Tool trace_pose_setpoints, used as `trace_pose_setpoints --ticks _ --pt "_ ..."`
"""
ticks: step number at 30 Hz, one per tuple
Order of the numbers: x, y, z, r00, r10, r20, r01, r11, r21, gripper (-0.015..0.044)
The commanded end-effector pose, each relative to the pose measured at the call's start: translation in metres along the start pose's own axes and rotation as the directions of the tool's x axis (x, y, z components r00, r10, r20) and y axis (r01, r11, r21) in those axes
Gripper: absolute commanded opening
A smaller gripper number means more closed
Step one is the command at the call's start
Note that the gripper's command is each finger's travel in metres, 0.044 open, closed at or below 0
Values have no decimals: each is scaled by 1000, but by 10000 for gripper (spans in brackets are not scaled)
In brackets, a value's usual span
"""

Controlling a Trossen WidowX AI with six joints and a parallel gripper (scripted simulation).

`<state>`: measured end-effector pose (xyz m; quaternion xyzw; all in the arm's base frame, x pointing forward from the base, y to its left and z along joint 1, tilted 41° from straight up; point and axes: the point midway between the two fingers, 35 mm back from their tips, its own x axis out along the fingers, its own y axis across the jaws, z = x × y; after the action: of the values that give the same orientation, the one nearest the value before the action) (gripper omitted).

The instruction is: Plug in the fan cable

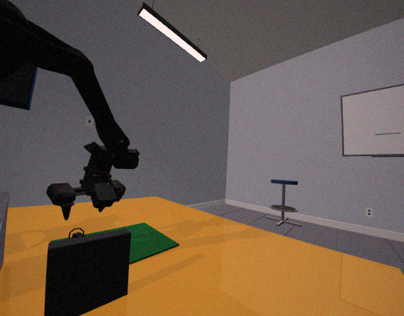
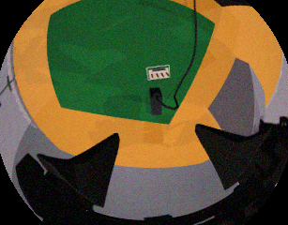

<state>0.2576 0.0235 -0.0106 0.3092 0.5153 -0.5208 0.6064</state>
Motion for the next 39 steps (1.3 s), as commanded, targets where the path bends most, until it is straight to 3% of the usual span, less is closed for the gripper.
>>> trace_pose_setpoints --ticks 1,7,39 --pt "4 -4 0 1000 -18 -8 19 999 29 440" --pt "27 -5 11 1000 -19 -8 19 999 29 440" --pt "64 -7 27 1000 -19 -6 20 999 29 440"
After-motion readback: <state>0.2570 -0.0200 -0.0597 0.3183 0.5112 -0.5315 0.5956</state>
